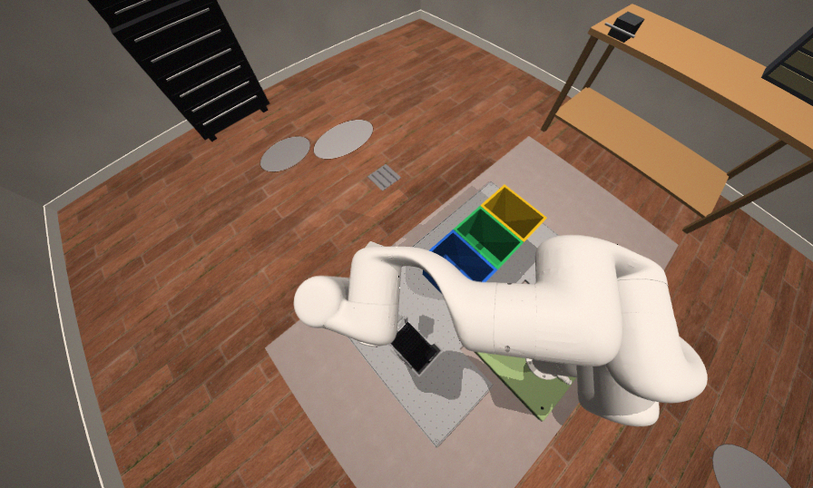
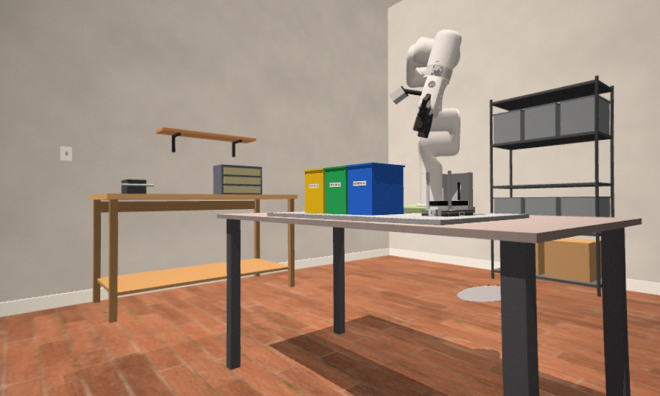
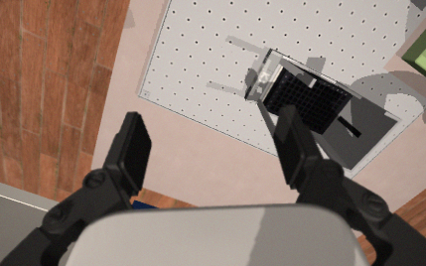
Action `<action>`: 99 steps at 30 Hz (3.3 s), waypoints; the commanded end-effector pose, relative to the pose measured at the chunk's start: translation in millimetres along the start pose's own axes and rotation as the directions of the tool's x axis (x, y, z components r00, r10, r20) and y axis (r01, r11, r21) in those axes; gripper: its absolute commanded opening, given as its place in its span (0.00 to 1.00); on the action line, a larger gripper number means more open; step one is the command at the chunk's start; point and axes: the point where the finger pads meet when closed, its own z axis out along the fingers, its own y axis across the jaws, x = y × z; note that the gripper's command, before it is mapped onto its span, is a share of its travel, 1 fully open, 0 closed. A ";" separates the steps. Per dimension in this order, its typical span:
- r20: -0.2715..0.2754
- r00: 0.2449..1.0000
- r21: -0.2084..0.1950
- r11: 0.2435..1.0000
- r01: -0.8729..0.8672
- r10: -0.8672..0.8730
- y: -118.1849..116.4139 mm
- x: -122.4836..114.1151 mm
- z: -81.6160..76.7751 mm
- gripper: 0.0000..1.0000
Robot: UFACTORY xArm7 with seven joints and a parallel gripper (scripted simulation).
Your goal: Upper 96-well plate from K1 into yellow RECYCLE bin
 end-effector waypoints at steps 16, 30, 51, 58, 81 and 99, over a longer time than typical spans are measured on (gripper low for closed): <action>0.001 1.000 0.005 1.000 -0.001 0.001 -1.1 0.5 -2.3 1.00; 0.133 0.923 0.046 0.933 0.357 -0.360 46.5 -22.0 -19.9 1.00; 0.178 0.647 0.176 0.671 0.720 -0.741 110.6 -49.7 -31.3 1.00; 0.153 0.476 0.229 0.500 0.836 -0.866 140.9 -60.6 -28.9 1.00; 0.140 0.409 0.244 0.432 0.868 -0.902 152.3 -66.8 -16.8 1.00; 0.140 0.409 0.244 0.432 0.868 -0.902 152.9 -74.3 8.9 1.00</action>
